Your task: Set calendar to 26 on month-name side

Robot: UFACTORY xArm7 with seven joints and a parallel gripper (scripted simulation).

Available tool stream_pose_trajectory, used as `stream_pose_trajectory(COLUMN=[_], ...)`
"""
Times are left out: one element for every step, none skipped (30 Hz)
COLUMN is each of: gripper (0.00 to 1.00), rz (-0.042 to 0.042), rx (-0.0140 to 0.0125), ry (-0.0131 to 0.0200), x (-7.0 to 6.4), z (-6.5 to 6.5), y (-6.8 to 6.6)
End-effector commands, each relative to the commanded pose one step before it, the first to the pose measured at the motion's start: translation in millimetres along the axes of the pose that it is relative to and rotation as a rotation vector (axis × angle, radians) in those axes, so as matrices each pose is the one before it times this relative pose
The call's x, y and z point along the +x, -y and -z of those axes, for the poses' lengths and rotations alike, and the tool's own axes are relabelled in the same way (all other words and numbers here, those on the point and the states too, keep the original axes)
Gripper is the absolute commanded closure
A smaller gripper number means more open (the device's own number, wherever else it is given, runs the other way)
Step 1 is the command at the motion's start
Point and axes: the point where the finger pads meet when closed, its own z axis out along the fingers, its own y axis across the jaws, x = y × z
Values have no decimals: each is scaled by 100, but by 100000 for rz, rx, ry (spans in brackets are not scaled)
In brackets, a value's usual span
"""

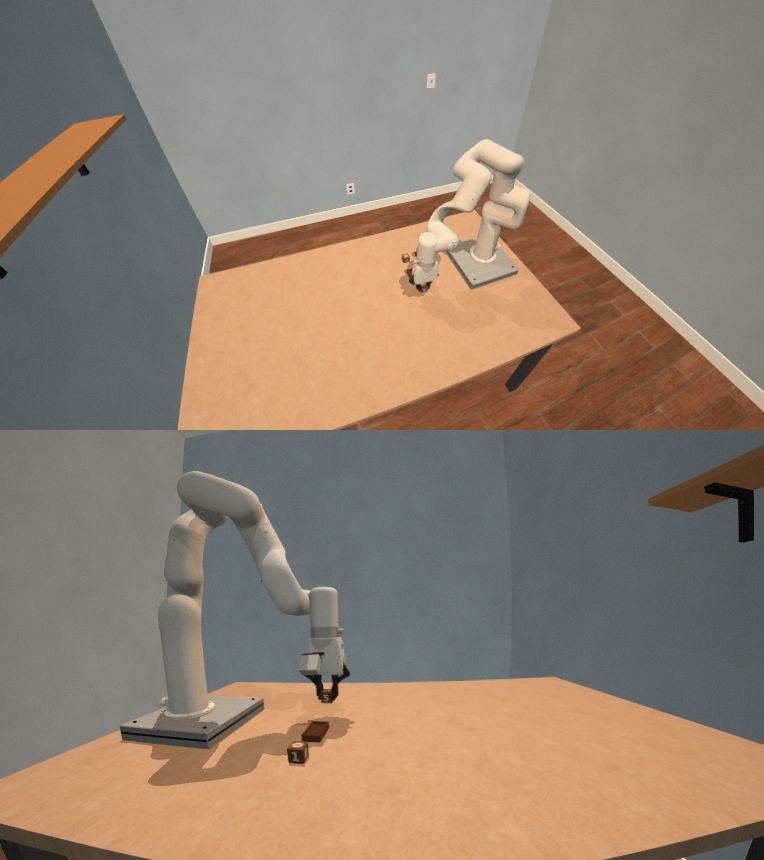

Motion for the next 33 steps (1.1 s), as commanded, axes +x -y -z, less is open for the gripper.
stream_pose_trajectory(gripper=[71, 71, 71, 71, 71, 71, 71, 71, 71, 71, 71, 71, 71, 71, 71, 71, 71, 71, 71, 71, 71, 71, 71, 71, 71, 71, 71, 71, 71, 71, 71, 71, 71], rz=[-26, 0, -1, 0, 1, 0, 0, -1, 0, 0, 0, 0, 0, 0, 0, 0, 0, 0, 13, 76, 157, 223, 253, 0, 237, 0, 175, 87, 16, 0, 0, 0, 0], rx=[-25, 0, 1, 0, -1, 0, 0, 1, 1, 0, 0, 0, 0, 0, 0, 0, 0, 0, 7, 38, 59, 43, -3, 0, -42, 0, -50, -30, -6, 0, 0, 0, 0], ry=[-721, 0, -1, 0, 1, 0, 0, -1, -1, 0, 0, 0, 0, 0, 0, 0, 0, 0, -7, -38, -65, -57, -11, 0, 40, 0, 60, 39, 8, 0, 0, 0, 0], x=[-113, 0, 1, 0, -1, 0, 0, 1, 1, 0, 0, 0, 0, 0, 0, 0, 0, 0, 110, 618, 1268, 1763, 1929, 0, 1718, 0, 1209, 582, 103, 0, 0, 0, 0], z=[2578, 686, 602, 507, 405, 301, 201, 114, 46, 7, 0, 0, 0, 0, 0, 0, 0, 0, 16, 88, 171, 220, 216, 0, 171, 0, 108, 49, 8, 0, 0, 0, 0], y=[-85, 0, 0, 0, 0, 0, 0, 0, 0, 0, 0, 0, 0, 0, 0, 0, 0, 0, 16, 84, 135, 106, 5, 0, -94, 0, -123, -76, -15, 0, 0, 0, 0])
